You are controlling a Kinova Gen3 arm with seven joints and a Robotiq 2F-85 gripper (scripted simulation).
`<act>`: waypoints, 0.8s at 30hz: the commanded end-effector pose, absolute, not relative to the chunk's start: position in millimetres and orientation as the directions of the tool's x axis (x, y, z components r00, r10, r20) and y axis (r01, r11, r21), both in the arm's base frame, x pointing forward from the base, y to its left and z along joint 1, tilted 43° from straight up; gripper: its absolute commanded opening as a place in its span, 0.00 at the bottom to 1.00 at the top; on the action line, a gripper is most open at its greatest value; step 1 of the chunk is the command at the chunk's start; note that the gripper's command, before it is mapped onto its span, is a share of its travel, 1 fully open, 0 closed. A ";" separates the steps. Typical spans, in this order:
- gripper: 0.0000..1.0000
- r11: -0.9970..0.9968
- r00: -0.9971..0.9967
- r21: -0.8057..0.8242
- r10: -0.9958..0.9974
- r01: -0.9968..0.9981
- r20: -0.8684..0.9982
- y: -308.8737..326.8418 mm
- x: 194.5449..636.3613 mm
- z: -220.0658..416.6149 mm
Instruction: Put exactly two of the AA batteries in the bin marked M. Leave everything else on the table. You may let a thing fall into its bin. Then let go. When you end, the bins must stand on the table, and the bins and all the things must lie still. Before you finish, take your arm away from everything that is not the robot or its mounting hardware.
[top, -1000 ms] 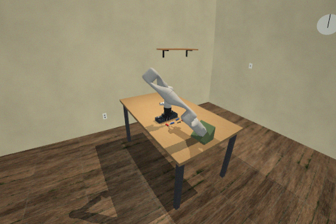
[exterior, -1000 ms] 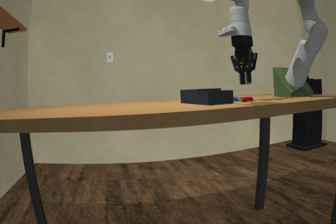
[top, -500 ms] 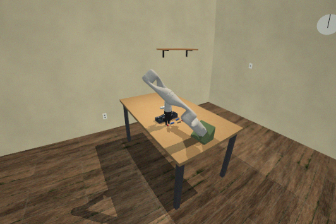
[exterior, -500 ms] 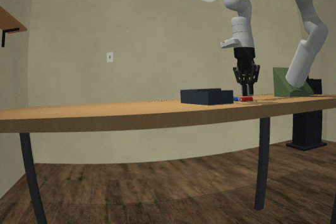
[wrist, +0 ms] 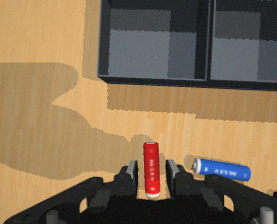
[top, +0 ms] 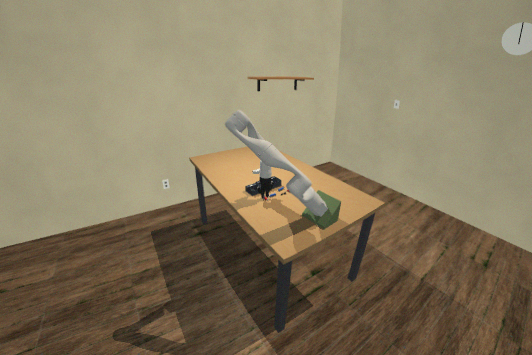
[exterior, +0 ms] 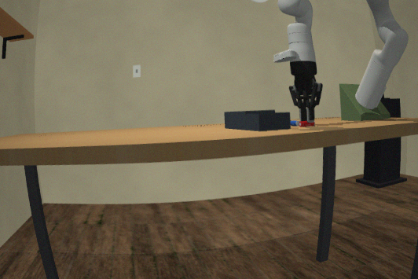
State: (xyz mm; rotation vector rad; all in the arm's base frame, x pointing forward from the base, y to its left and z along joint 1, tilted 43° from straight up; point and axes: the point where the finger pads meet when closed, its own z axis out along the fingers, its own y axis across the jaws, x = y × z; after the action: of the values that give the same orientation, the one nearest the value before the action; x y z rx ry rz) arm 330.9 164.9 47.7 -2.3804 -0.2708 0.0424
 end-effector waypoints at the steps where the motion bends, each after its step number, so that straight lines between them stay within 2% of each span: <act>1: 0.29 -0.713 0.977 -0.678 0.207 0.182 0.044 166.5 330.1 45.1; 16: 0.29 -0.713 0.977 -0.678 0.207 0.182 0.044 168.4 330.1 43.1; 17: 0.09 -0.713 0.977 -0.678 0.207 0.181 0.044 168.3 330.1 43.2; 24: 0.09 -0.713 0.977 -0.678 0.207 0.182 0.044 168.4 330.1 43.2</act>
State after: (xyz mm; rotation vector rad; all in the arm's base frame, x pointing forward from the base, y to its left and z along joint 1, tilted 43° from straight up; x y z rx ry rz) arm 329.6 168.7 43.1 -2.3797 -0.2707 0.0466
